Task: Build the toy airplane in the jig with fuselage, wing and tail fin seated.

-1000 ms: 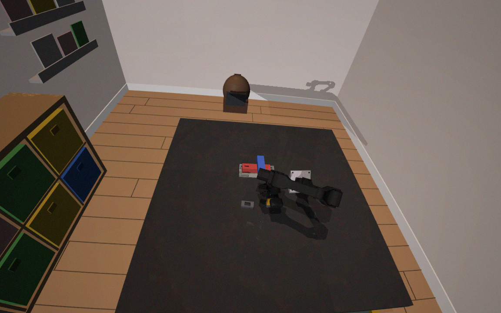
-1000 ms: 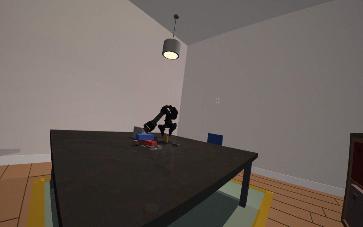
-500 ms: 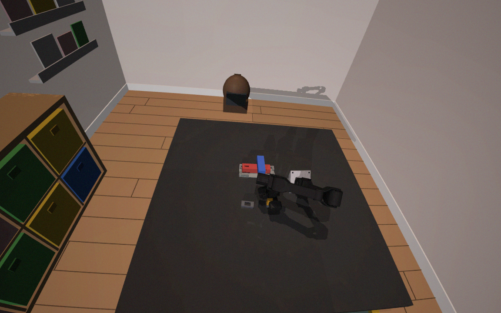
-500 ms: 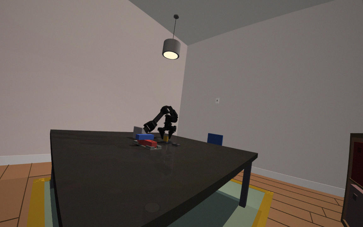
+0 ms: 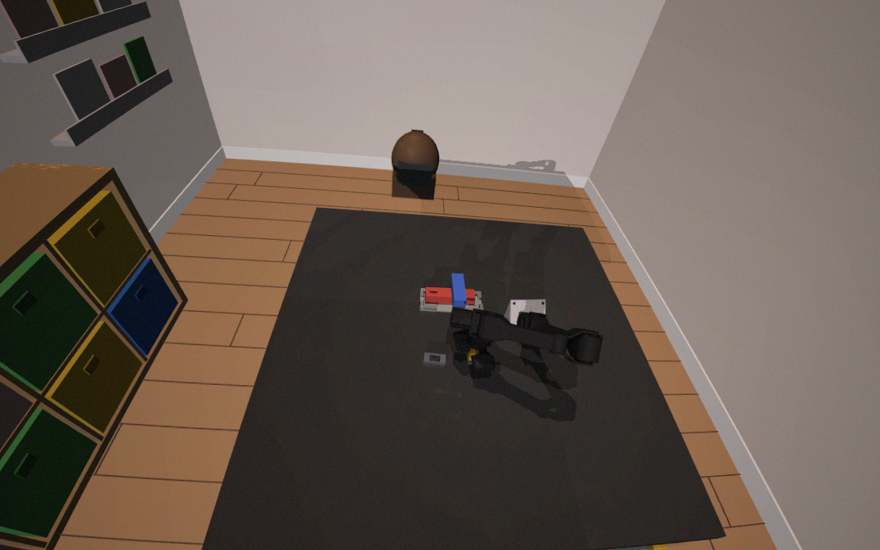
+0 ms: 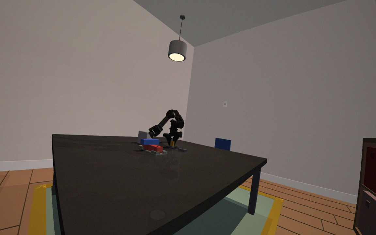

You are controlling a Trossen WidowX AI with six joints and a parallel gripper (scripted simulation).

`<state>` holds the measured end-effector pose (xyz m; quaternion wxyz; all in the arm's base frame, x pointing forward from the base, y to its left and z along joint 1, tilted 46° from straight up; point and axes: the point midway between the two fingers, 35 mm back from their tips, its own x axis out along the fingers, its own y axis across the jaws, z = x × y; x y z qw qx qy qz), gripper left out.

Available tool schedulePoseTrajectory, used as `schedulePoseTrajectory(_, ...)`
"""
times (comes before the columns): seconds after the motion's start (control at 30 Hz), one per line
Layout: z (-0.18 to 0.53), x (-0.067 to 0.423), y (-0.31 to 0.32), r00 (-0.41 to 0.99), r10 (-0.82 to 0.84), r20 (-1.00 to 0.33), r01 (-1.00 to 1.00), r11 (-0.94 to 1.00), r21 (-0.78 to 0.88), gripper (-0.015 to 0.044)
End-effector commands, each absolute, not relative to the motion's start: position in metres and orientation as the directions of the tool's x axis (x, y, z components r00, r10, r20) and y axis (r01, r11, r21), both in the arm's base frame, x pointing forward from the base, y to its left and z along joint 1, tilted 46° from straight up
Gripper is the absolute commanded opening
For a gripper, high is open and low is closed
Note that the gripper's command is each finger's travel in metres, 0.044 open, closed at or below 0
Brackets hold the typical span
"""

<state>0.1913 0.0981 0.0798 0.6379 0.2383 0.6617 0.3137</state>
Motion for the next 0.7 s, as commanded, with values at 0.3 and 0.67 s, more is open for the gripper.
schedulePoseTrajectory(0.3,0.08,0.191,0.099,-0.072,0.72,-0.69,-0.081,0.686,0.723,0.0039)
schedulePoseTrajectory(0.67,0.091,0.194,0.085,-0.059,0.715,-0.696,-0.061,0.694,0.718,0.0)
